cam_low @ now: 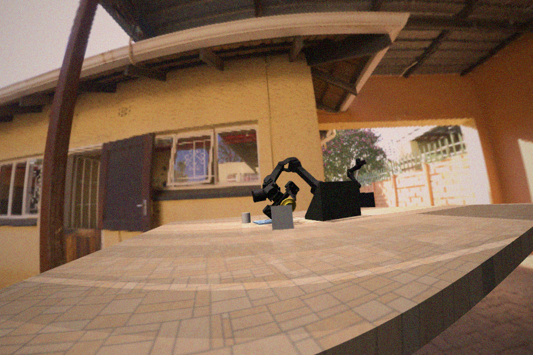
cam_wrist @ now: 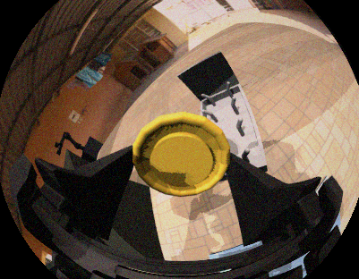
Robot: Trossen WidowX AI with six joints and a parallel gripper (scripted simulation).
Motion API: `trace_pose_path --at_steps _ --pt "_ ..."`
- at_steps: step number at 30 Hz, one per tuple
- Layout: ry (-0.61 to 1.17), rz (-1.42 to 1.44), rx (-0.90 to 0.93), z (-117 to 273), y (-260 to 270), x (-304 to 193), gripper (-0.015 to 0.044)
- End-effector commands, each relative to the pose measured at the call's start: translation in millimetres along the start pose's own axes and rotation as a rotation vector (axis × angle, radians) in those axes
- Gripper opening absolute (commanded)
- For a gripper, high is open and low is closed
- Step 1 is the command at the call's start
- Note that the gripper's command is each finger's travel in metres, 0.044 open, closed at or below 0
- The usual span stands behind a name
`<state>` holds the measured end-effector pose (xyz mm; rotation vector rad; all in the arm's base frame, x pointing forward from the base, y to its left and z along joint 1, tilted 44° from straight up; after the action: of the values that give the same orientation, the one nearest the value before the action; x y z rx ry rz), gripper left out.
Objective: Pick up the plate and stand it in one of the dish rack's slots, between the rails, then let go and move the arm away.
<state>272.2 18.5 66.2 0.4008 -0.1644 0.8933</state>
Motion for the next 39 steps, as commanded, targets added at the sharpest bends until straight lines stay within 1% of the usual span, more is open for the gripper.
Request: trace_pose_path --at_steps 1,14,27,30,39 --pt "-0.077 0.086 -0.002 1.9 -0.4 -7.6 0.0000" --pt "-0.311 0.385 -0.093 8.7 -5.6 -31.3 0.0000" --pt "-0.494 0.689 -0.282 17.3 -5.5 -55.1 0.0000" --pt "-0.510 0.723 -0.308 18.3 -5.1 -57.8 0.0000" --pt "-0.510 0.723 -0.308 18.3 -5.1 -57.8 0.0000"
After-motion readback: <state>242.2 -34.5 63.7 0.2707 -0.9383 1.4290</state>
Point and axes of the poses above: the point midway between the two fingers, 35 mm back from their tips, its own z axis back along the fingers, its own y axis across the jaws, x = y × z, the point moved 7 cm from there along z, back along the fingers, and after that the axes turned 6 degrees about z, right-handed, at the moved point
